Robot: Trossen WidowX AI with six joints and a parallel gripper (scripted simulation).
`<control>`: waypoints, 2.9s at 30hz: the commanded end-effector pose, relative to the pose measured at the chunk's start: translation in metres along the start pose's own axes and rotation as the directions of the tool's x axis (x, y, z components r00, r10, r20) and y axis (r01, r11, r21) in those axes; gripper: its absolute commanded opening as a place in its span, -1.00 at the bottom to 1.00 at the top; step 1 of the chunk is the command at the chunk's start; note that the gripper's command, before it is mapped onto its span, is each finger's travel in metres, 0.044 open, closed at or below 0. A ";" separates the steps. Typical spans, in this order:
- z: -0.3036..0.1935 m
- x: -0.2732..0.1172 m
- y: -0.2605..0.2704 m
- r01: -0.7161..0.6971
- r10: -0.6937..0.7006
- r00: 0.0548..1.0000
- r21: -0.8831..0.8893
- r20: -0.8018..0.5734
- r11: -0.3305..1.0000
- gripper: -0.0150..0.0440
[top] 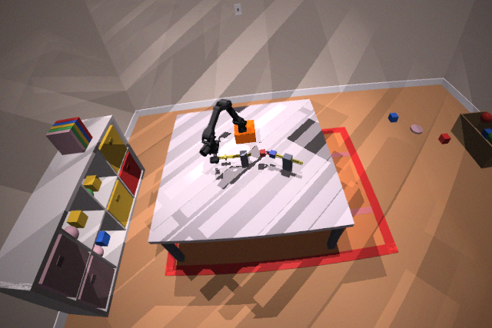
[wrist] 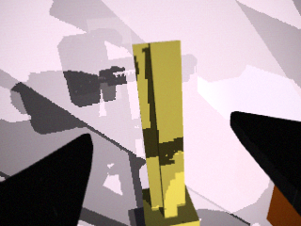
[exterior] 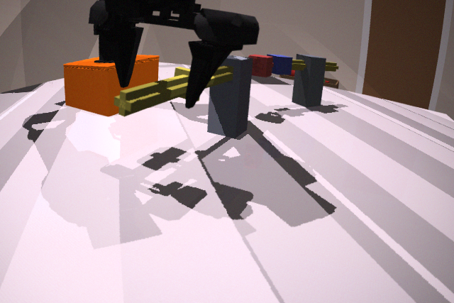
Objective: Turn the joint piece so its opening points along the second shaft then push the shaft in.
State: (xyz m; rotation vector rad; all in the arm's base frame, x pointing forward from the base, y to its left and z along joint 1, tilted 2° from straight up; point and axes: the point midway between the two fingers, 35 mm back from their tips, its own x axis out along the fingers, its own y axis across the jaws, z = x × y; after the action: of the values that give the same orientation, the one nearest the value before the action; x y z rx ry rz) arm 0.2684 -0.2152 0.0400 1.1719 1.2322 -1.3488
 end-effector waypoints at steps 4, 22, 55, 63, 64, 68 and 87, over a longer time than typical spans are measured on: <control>0.000 0.009 0.000 0.006 -0.006 1.000 0.016 0.002 1.000 1.00; -0.001 0.030 0.000 0.007 -0.007 1.000 0.016 0.001 1.000 0.64; -0.001 0.030 0.001 -0.008 0.008 1.000 0.017 0.001 1.000 -0.26; 0.000 0.031 0.001 -0.054 0.054 0.999 0.017 0.002 0.998 -0.26; 0.000 0.031 0.001 -0.060 0.060 0.998 0.017 0.002 0.998 -0.26; 0.001 0.031 0.001 -0.081 0.081 0.997 0.016 0.003 0.997 -0.26; -0.001 0.030 0.000 -0.092 0.092 0.996 0.015 -0.001 0.996 -0.49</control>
State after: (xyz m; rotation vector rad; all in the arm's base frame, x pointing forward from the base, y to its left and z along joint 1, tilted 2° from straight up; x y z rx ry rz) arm 0.2652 -0.2169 0.0101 1.2247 1.1575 -1.2912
